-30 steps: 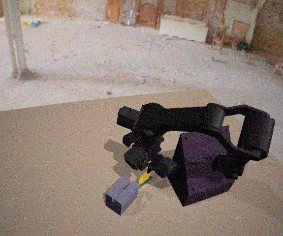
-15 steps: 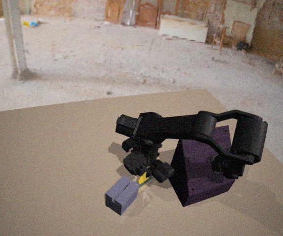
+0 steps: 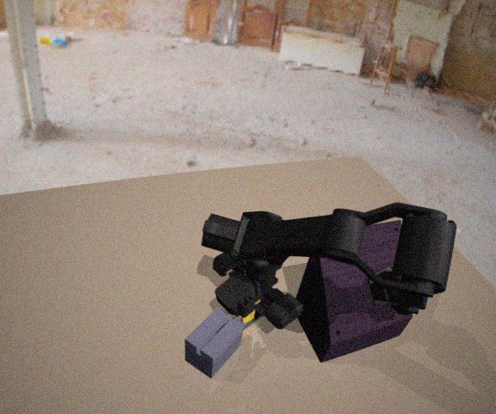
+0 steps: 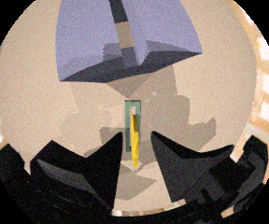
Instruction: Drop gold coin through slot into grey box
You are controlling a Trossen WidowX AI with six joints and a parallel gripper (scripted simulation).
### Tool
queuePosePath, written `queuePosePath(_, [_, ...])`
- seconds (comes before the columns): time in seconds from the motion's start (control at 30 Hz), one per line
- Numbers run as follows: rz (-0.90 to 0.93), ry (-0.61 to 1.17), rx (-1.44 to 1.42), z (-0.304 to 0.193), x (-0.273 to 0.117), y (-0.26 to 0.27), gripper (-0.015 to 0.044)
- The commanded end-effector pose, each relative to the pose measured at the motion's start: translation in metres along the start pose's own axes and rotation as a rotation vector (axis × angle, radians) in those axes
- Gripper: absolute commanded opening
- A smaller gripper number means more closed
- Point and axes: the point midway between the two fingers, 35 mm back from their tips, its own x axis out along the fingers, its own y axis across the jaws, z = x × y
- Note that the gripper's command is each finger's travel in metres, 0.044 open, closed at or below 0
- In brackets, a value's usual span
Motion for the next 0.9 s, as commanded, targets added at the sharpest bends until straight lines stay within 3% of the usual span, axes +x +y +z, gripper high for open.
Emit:
queuePosePath(0.0, [0.01,0.0,0.009,-0.002,0.008,0.003,0.0161])
queuePosePath(0.13, [0.011,-0.001,0.009,-0.002,0.011,0.004,0.0161])
queuePosePath(0.3, [0.011,-0.001,0.009,-0.002,0.011,0.004,0.0029])
queuePosePath(0.43, [0.011,-0.001,0.009,-0.002,0.011,0.004,0.0003])
queuePosePath(0.87, [0.008,0.0,0.009,-0.001,0.001,0.002,0.0])
